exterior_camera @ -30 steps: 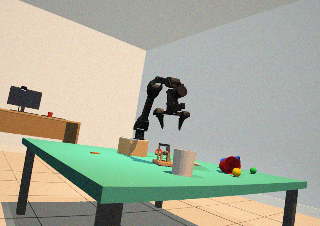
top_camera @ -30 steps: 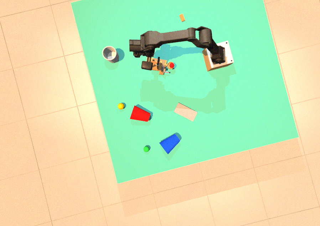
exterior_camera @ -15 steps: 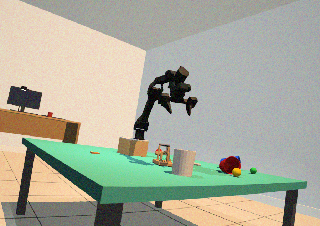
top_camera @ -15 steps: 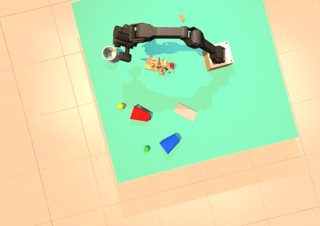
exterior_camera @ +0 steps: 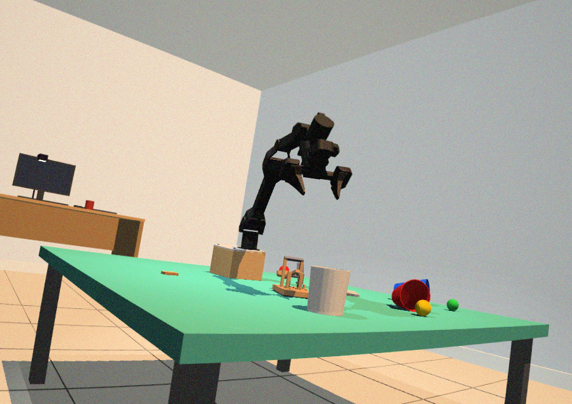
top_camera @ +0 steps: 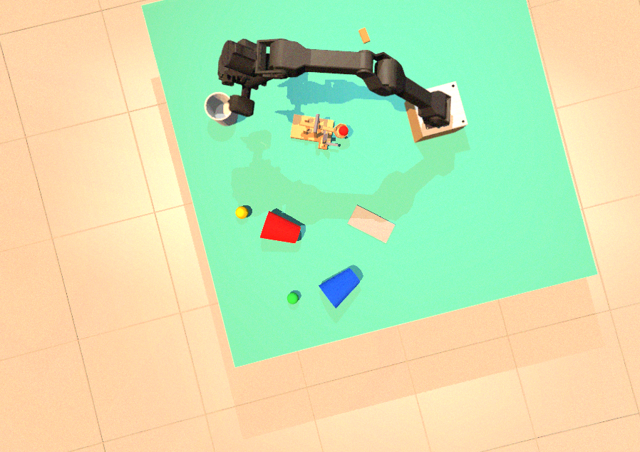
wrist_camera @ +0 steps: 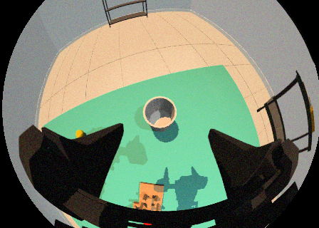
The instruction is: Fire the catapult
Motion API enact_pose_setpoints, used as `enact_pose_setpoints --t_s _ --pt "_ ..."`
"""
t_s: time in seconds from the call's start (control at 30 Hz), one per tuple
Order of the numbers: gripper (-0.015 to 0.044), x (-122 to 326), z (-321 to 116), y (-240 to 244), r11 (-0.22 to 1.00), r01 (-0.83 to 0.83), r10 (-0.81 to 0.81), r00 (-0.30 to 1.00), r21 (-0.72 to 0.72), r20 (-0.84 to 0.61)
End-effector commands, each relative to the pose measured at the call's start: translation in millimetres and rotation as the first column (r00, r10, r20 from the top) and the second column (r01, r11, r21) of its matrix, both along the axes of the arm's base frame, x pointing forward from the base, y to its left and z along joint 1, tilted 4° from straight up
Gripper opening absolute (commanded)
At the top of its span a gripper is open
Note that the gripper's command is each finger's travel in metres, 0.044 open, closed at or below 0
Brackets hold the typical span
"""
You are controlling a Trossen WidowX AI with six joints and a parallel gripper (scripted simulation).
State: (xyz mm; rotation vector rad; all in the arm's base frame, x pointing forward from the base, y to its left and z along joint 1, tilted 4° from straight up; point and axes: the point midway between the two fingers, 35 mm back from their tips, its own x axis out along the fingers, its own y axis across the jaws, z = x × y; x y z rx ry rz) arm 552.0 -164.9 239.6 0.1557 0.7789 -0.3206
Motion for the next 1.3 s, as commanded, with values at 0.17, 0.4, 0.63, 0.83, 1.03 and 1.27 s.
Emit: enact_pose_setpoints --t_s 0.17,0.4,0.63,0.83,1.03,1.27 --pt "0.0414 1.3 -3.5 -1.1 1.0 -0.008 0.008 1.0 0.001 -0.005" --pt "0.023 1.3 -3.5 -1.1 1.0 -0.008 0.008 1.0 0.001 -0.005" --pt "0.0046 1.3 -3.5 -1.1 1.0 -0.008 0.008 1.0 0.001 -0.005" --pt "0.0 1.3 -3.5 -1.1 1.0 -0.008 0.008 1.0 0.001 -0.005" --pt "0.0 0.6 -6.7 2.0 1.0 -0.015 0.015 1.0 -0.004 -0.018" --pt "0.0 -9.3 -37.8 33.1 0.995 -0.094 0.086 0.983 -0.043 -0.163"
